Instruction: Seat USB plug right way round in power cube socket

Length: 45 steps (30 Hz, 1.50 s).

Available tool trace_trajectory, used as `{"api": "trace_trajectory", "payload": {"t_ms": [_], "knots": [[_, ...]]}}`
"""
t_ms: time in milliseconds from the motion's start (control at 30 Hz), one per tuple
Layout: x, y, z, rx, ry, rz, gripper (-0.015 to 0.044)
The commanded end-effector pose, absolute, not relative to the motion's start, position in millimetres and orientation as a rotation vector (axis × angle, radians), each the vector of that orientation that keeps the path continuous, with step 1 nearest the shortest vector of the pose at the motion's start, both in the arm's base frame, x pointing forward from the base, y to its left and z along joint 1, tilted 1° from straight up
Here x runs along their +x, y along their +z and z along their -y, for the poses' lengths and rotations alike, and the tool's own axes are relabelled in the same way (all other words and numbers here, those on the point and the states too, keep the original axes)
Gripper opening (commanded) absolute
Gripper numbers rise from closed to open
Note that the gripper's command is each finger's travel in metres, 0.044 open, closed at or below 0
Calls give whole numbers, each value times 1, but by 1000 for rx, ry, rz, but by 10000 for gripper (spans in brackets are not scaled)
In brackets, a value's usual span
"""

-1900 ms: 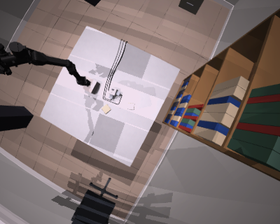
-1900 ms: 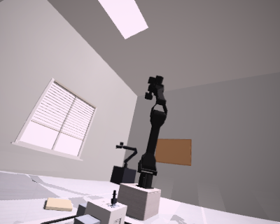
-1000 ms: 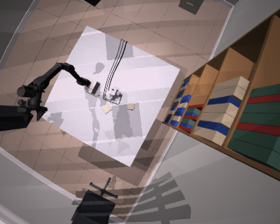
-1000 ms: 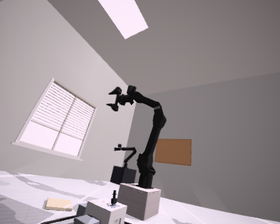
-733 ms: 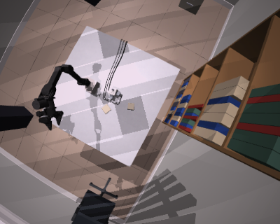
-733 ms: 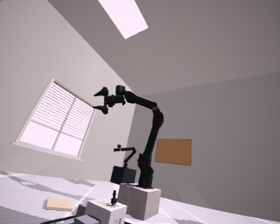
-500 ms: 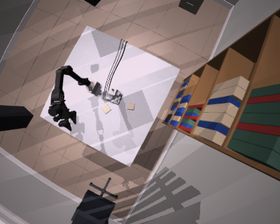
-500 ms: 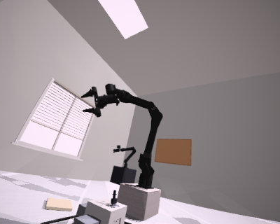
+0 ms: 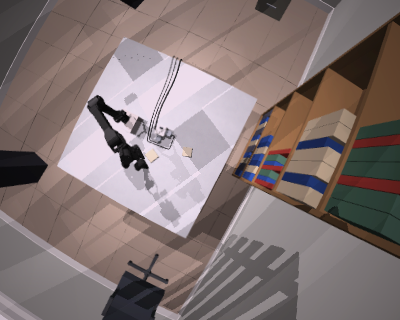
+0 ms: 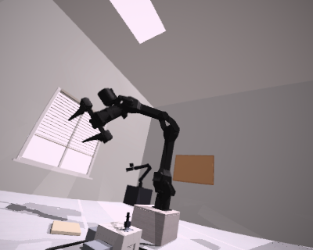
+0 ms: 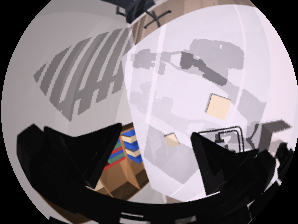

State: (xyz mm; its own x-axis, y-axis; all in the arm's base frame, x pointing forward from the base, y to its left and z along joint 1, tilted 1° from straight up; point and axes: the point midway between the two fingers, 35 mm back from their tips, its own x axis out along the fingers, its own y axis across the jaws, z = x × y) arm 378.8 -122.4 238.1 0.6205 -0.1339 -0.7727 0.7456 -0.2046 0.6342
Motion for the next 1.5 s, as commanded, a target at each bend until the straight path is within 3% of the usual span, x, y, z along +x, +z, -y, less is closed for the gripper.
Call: {"api": "trace_trajectory", "payload": {"t_ms": [0,233,500,1467], "knots": [[377,193,63,1513,-892,-738,440],[347,133,-25,1335,-922,-1044,440],[277,77,-101,1032,-964,-1322,440],[273,63,-104,1021,-966,-1329,440]]}}
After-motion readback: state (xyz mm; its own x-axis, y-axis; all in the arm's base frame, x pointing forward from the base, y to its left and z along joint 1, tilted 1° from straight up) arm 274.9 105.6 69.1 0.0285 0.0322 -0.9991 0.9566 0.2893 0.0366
